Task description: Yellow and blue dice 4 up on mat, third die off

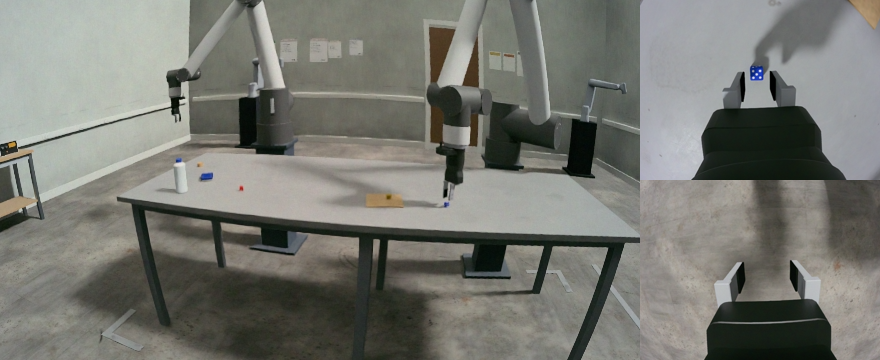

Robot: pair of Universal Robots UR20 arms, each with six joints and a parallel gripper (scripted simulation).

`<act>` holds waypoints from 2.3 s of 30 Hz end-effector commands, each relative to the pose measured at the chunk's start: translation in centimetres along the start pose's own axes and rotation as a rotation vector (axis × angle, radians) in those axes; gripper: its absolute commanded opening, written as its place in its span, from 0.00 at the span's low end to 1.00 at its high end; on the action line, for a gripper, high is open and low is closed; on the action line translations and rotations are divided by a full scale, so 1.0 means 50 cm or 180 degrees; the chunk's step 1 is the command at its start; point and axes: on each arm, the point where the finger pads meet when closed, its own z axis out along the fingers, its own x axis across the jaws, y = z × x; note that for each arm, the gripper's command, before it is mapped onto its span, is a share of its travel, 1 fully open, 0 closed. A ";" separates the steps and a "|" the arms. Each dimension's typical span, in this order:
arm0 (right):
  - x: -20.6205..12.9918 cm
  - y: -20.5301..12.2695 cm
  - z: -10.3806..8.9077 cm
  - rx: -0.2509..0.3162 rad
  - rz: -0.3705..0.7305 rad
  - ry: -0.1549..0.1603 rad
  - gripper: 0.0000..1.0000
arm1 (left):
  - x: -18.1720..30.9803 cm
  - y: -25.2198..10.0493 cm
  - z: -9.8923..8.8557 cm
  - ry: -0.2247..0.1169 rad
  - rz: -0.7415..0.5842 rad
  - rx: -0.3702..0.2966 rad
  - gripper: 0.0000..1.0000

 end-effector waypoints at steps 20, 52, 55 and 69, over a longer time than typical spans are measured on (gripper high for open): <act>0.000 0.001 -0.001 -0.0003 0.0000 0.0000 1.00 | 0.000 -0.001 0.011 -0.0001 0.0000 0.0004 0.64; 0.000 0.001 -0.001 -0.0003 0.0000 0.0000 1.00 | -0.001 -0.002 0.014 -0.0001 0.0000 0.0004 0.64; 0.000 0.001 -0.001 -0.0003 0.0000 0.0000 1.00 | -0.001 -0.002 0.018 -0.0001 0.0000 0.0004 0.64; 0.000 0.001 -0.001 -0.0003 0.0000 0.0000 1.00 | -0.001 -0.002 0.045 -0.0001 0.0000 0.0004 0.64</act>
